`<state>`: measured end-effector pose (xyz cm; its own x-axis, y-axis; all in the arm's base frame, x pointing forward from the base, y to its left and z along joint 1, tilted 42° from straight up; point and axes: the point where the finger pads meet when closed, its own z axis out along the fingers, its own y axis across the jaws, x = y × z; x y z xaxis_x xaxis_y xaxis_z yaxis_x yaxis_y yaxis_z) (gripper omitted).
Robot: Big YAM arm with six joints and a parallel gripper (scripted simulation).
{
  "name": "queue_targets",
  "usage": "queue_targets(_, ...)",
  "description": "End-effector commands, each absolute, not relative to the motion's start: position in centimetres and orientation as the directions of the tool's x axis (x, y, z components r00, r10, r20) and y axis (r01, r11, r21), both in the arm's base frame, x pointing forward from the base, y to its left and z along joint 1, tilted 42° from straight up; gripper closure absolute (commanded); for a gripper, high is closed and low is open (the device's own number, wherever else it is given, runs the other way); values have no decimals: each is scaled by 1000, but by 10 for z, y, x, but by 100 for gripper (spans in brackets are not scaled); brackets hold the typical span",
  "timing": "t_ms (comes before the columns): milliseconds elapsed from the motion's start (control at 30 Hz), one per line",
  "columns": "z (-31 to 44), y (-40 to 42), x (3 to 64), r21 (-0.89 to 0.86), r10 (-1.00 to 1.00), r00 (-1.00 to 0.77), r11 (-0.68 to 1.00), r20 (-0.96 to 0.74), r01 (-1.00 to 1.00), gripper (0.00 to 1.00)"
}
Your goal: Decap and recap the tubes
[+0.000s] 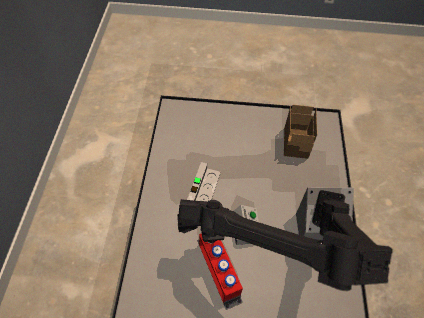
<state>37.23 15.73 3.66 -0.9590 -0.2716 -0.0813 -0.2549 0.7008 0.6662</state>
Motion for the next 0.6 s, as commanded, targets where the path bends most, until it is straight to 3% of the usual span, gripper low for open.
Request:
queue_targets(0, 43, 164, 383, 671, -161, -987, 733, 8, -114, 100)
queue_targets(567, 40, 165, 382, 600, 175, -938, 730, 298, 326, 100)
